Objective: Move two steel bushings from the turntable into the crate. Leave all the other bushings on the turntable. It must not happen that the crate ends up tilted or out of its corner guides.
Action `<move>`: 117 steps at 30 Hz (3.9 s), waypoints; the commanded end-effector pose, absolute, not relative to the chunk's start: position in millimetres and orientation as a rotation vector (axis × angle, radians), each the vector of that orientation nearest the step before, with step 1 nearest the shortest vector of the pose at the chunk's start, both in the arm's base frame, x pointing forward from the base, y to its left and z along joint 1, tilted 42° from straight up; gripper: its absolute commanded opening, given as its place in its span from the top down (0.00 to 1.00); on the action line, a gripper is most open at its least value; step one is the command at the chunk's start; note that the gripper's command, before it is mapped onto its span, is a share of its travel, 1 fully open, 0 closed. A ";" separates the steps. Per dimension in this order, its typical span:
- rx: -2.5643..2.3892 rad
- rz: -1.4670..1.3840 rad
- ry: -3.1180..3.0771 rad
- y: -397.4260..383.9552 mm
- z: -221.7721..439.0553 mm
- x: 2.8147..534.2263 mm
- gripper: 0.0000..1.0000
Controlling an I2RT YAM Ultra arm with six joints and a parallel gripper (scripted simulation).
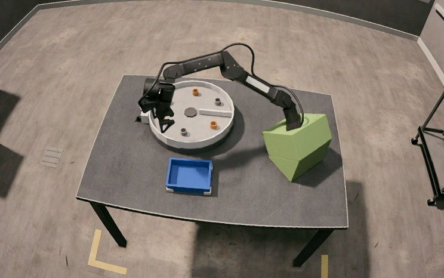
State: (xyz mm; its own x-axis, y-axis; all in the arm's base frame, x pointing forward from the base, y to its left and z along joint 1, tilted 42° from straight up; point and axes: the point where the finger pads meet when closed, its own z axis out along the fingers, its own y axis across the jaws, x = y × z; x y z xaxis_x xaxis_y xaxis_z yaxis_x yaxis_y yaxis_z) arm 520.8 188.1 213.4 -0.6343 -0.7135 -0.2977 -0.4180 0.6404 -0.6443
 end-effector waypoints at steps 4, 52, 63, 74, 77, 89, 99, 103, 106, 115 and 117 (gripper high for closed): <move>-0.880 -0.716 2.309 191.2 218.3 519.6 0.00; 0.284 -0.514 2.434 66.5 241.5 387.9 0.00; 0.676 -0.476 2.367 23.7 227.3 327.4 0.00; 0.911 -0.435 2.279 2.7 213.7 289.9 0.00; 0.925 -0.416 2.262 3.4 217.0 292.6 0.00; 0.926 -0.413 2.260 5.5 217.6 297.7 0.00; 0.923 -0.414 2.261 5.5 217.6 297.7 0.89; 0.923 -0.415 2.262 5.5 217.6 297.7 0.89; 0.923 -0.415 2.262 5.5 217.6 297.7 0.89; 0.923 -0.415 2.262 5.5 217.6 297.7 0.89; 0.923 -0.415 2.262 5.5 217.6 297.7 0.89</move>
State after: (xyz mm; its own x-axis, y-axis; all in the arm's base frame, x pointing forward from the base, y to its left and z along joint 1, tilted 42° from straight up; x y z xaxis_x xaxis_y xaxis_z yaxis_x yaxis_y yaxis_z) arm 294.9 5.0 212.3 -0.5555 0.5055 -0.6602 0.7072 0.7048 -0.0554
